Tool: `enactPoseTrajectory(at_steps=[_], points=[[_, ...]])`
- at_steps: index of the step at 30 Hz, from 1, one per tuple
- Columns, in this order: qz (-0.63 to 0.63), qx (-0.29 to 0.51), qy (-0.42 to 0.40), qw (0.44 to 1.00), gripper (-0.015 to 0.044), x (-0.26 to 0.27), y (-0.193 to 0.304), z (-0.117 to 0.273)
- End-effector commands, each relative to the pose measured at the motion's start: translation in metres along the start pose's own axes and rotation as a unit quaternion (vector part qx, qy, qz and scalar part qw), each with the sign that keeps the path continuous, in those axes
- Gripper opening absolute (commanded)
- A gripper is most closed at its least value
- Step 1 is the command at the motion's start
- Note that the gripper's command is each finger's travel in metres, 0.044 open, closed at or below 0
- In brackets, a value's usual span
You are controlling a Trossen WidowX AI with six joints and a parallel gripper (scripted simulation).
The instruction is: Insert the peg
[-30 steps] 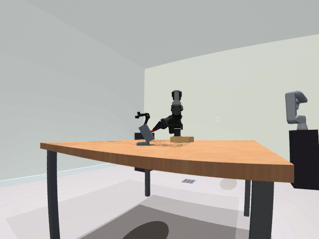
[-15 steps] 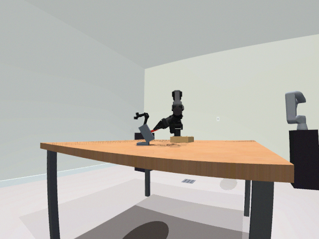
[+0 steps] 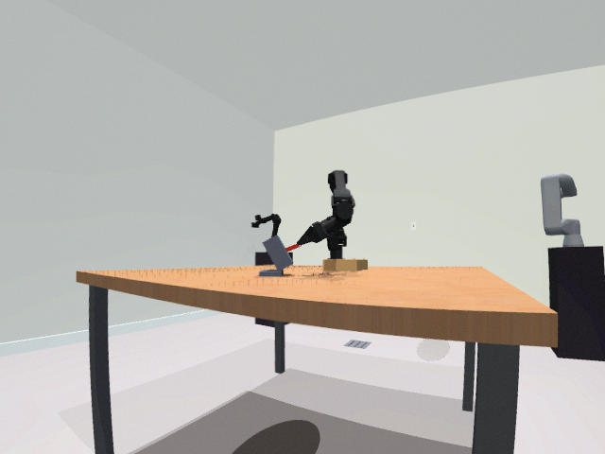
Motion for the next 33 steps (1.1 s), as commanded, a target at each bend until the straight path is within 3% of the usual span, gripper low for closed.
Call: enactPoseTrajectory(at_steps=[1, 33], points=[[-0.002, 0.000, 0.001, 1.000, 0.0440, -0.001, 0.000, 0.006], [-0.001, 0.001, 0.001, 1.000, 0.0440, -0.002, -0.005, 0.054]])
Point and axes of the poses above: the point midway between the two fingers, 35 mm back from their tips, its own z axis back along the fingers, its own x axis across the jaws, y = z × x, the point moved 5 cm from there along z, back along the fingers, and after that the axes turned 8 degrees about -z, right-handed, at the moved point
